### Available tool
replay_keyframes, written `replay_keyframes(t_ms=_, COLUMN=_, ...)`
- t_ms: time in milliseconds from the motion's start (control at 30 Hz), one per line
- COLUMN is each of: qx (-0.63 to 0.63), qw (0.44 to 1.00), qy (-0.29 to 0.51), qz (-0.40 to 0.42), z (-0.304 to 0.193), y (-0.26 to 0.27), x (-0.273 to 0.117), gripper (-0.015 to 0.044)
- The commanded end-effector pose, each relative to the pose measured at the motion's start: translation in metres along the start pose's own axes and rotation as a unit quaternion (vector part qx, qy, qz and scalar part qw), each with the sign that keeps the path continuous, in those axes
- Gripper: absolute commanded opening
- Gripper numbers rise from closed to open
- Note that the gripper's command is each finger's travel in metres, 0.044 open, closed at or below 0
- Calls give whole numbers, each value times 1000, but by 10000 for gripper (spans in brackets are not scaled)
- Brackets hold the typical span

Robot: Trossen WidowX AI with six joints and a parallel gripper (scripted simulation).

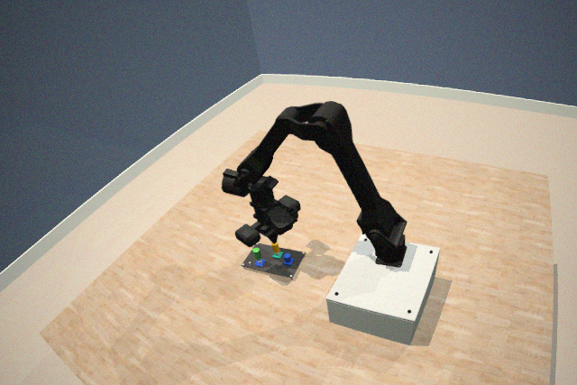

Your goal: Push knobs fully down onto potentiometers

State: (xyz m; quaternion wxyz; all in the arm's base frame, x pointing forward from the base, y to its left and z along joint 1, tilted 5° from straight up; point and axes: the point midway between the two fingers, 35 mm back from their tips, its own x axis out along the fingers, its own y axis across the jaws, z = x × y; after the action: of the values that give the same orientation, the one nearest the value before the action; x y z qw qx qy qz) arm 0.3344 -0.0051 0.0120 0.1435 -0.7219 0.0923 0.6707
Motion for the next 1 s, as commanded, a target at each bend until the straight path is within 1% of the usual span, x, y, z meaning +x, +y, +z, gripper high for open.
replay_keyframes(t_ms=0, qx=1, qw=1000, qy=-3, qz=-2, z=1, y=0, x=0, gripper=0)
replay_keyframes(t_ms=967, qx=1, qw=1000, qy=-3, qz=-2, z=2, y=0, x=4, gripper=0)
